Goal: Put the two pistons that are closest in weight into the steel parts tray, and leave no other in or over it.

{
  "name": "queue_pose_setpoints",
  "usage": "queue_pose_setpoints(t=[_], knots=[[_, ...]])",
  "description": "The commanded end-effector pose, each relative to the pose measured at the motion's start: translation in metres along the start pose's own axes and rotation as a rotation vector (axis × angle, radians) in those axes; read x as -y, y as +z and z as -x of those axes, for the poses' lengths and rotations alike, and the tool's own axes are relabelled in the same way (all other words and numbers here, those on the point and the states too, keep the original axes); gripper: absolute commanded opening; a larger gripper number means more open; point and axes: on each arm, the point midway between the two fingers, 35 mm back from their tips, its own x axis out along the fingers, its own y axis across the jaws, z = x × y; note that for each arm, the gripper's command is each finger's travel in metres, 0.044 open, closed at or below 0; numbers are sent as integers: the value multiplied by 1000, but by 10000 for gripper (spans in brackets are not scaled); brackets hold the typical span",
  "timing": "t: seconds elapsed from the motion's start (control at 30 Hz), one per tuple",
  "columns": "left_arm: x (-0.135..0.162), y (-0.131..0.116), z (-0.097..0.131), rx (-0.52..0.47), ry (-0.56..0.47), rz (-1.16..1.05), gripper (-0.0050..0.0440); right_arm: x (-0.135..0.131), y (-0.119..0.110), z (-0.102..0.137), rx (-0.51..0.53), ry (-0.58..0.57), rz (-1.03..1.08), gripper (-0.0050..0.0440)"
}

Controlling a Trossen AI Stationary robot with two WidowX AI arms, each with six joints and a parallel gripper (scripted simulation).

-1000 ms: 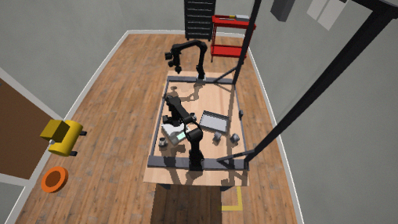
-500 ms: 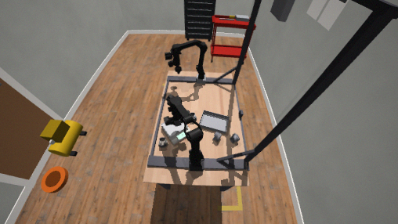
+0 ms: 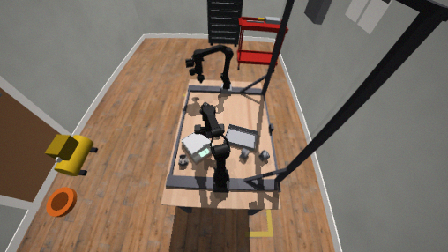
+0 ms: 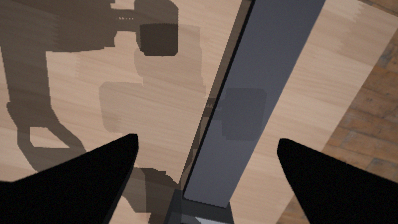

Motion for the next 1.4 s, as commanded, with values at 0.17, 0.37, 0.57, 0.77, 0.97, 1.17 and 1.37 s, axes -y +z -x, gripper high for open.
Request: queue_pose_setpoints(t=[0.17, 0.37, 0.57, 0.77, 0.97, 1.17, 1.37], knots=[[34, 22, 12, 47, 6, -198, 158, 0, 5, 8, 32, 2, -1, 400], [62, 33, 13, 48, 6, -339, 158, 0, 5, 8, 32, 2, -1, 400], [89, 45, 13, 48, 5, -330, 158, 0, 5, 8, 32, 2, -1, 400], [108, 53, 14, 48, 6, -330, 158, 0, 5, 8, 32, 2, -1, 400], [136, 64, 14, 49, 3, -330, 158, 0, 5, 8, 32, 2, -1, 400], [164, 76, 15, 50, 2, -330, 158, 0, 5, 8, 32, 2, -1, 400], [182, 83, 15, 50, 1, -330, 158, 0, 5, 8, 32, 2, -1, 400]])
